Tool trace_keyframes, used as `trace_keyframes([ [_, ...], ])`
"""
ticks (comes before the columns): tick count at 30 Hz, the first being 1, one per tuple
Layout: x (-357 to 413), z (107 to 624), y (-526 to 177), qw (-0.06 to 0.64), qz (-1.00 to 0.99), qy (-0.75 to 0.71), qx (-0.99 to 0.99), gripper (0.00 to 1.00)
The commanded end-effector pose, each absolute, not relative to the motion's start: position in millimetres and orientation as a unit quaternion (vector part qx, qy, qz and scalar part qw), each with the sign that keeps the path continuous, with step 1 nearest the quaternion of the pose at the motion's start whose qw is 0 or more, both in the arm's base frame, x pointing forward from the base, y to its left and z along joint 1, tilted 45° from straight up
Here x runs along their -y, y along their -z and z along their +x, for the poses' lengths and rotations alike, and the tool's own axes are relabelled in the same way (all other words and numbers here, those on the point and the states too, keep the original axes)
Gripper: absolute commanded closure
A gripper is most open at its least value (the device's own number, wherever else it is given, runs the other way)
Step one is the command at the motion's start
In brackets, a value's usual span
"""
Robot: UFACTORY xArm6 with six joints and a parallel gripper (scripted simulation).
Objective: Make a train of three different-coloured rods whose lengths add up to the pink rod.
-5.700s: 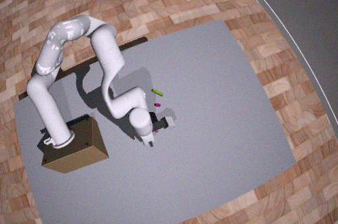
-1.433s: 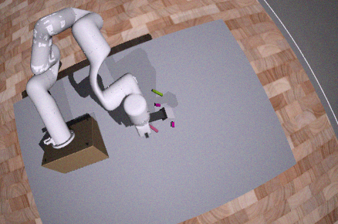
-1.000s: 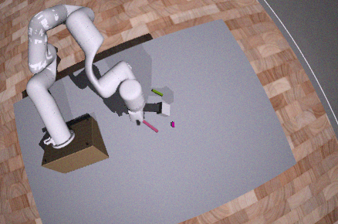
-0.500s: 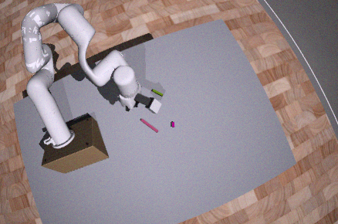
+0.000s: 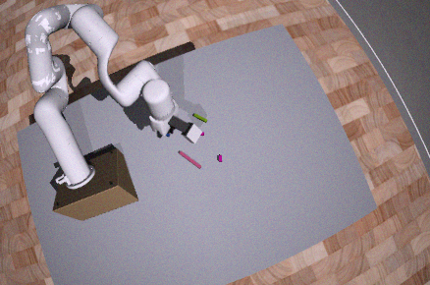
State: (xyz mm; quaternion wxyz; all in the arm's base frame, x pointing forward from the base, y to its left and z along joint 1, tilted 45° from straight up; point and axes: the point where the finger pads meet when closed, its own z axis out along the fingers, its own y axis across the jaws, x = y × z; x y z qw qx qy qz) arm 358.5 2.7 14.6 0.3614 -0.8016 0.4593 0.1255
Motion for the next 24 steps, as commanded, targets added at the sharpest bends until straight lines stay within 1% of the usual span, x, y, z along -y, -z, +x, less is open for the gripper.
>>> trace_keyframes([
  [1, -2, 360, -15, 0.361, -0.802, -0.124, -0.46, 0.96],
  [9, -9, 361, -9, 0.361, -0.802, -0.124, -0.46, 0.96],
  [24, -45, 368, 28, 0.361, -0.802, -0.124, -0.46, 0.96],
])
